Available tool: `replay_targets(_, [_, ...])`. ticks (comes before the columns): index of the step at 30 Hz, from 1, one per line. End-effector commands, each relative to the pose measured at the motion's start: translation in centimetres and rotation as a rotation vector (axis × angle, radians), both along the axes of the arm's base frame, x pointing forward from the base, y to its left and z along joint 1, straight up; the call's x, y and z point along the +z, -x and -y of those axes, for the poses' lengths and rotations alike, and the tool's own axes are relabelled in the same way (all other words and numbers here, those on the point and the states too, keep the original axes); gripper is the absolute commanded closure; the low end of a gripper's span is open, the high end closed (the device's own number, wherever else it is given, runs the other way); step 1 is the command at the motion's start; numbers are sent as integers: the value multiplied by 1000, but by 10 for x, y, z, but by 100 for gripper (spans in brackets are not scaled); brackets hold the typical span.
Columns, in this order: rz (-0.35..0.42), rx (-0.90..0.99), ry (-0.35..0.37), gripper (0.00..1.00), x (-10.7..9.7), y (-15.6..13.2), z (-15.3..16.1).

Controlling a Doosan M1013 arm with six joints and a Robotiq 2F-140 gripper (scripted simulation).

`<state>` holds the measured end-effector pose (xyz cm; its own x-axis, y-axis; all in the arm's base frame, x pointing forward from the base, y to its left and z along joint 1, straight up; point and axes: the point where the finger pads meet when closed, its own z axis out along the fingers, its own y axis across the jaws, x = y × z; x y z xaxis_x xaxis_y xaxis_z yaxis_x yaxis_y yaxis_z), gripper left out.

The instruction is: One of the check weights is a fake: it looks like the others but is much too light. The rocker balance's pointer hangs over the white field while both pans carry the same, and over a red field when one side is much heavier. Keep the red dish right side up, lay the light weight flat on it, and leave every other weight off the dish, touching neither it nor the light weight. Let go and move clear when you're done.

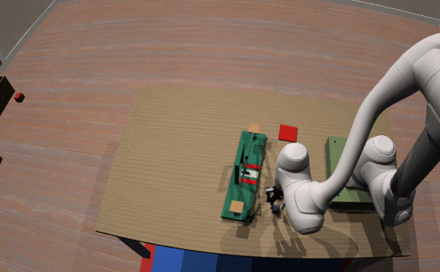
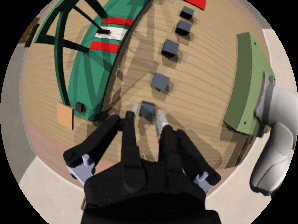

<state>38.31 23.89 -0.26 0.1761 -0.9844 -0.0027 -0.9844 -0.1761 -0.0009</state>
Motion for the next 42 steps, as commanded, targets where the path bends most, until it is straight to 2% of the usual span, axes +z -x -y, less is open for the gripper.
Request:
replay_targets(1, [4,-1,0,65,-1,0,-1])
replay_targets(12, [4,-1,0,65,-4,0,-1])
replay_targets(31, [4,-1,0,65,-34,0,-1])
replay_targets(42, [4,-1,0,65,-37,0,-1])
